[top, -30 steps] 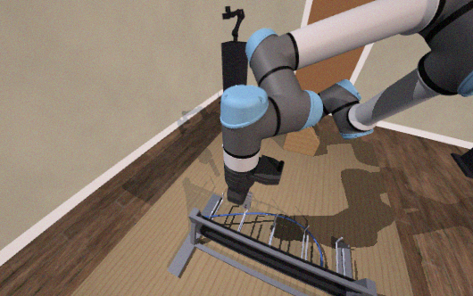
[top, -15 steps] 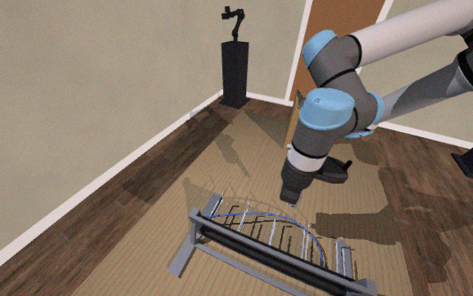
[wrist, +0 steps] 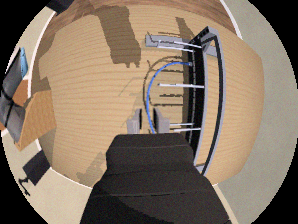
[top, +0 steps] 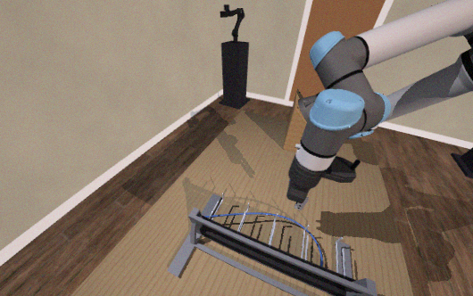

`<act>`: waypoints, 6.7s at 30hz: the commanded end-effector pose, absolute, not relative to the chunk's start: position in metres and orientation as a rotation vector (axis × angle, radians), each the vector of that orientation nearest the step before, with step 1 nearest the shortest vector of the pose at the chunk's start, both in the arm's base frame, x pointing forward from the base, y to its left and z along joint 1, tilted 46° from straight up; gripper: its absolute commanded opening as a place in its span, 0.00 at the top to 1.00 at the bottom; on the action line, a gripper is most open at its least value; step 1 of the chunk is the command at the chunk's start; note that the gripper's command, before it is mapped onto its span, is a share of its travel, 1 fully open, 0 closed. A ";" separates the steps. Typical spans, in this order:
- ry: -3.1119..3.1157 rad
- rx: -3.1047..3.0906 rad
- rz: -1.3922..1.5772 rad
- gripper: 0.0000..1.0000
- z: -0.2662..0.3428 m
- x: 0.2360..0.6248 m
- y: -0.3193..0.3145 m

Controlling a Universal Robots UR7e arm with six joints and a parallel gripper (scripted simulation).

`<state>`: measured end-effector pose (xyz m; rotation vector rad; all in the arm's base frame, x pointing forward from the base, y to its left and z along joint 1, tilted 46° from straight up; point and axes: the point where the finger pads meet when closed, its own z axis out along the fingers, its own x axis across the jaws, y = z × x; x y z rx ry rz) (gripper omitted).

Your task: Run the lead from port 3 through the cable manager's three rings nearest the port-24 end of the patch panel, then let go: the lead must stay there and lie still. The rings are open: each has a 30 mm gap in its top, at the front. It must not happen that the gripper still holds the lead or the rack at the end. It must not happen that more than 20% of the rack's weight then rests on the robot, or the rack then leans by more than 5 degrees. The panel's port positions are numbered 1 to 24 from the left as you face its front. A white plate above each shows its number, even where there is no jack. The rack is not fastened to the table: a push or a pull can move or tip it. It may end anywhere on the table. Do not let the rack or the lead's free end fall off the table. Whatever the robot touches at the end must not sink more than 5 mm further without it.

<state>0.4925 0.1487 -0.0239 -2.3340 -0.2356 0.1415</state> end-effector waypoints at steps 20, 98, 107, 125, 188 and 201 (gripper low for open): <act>-0.235 -2.334 0.140 0.33 -0.024 0.493 0.148; -0.235 -2.335 0.140 0.33 -0.091 0.477 0.217; -0.235 -2.335 0.140 0.33 -0.091 0.477 0.217; -0.235 -2.335 0.140 0.33 -0.091 0.477 0.217; -0.235 -2.335 0.140 0.33 -0.105 0.473 0.232; -0.235 -2.335 0.140 0.33 -0.106 0.473 0.232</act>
